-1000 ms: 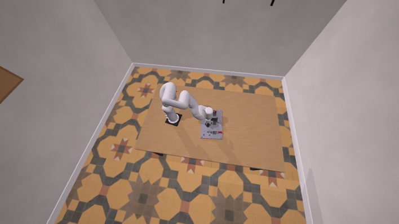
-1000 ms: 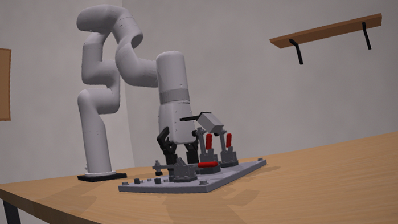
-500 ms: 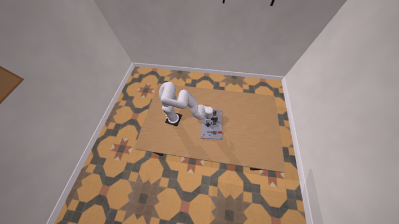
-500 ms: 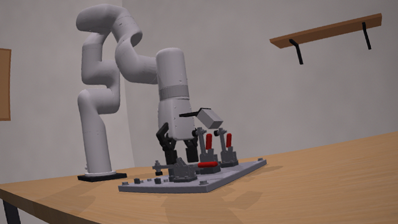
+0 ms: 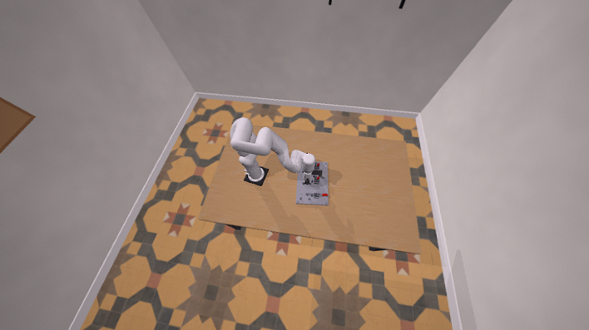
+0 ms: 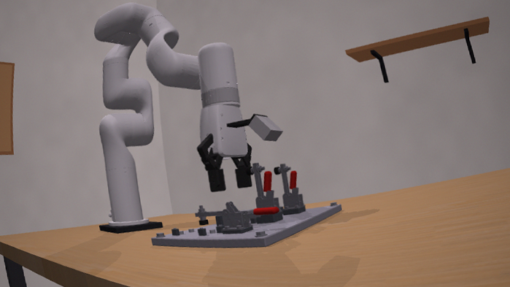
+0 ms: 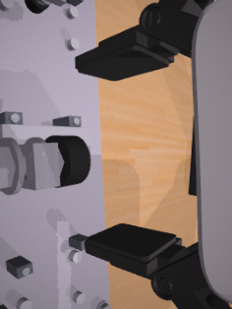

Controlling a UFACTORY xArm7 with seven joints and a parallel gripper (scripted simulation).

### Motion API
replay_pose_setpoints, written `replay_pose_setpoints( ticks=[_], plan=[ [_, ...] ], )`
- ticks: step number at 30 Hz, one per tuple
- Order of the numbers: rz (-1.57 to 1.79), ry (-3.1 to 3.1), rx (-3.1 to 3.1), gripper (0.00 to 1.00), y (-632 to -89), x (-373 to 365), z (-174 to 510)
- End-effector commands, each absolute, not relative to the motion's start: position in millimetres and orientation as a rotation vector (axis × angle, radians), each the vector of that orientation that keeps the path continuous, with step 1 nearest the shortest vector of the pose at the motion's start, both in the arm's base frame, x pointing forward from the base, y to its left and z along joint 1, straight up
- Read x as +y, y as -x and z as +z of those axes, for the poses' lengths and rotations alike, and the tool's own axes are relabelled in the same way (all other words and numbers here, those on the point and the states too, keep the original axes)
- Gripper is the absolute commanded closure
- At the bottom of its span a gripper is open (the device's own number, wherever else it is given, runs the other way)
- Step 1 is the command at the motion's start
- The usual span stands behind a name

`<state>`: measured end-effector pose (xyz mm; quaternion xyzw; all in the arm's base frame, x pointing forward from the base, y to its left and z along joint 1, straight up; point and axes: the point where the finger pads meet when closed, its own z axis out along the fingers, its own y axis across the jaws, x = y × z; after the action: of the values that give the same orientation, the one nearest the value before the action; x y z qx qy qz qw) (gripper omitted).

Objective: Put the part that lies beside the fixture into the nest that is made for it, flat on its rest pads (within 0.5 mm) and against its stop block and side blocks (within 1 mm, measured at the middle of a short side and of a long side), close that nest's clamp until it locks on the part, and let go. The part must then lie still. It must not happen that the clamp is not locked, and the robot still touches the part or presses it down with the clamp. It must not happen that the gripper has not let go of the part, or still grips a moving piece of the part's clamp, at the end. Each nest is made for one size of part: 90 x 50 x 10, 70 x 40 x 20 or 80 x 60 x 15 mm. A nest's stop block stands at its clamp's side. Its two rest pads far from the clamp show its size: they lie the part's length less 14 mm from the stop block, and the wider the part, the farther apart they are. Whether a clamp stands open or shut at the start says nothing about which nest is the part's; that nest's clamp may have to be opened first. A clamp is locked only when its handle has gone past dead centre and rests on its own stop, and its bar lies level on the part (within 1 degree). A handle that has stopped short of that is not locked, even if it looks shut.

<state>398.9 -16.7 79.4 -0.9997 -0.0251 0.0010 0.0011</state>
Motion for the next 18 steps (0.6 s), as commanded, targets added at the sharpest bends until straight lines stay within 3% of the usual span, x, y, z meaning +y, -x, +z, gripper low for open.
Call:
replay_pose_setpoints(
  ticks=[1, 18],
  plan=[
    [-0.001, 3.139, -0.079, 0.0, -399.8, -16.8, 86.3],
    [-0.001, 3.139, -0.079, 0.0, -399.8, -16.8, 88.4]
  ],
)
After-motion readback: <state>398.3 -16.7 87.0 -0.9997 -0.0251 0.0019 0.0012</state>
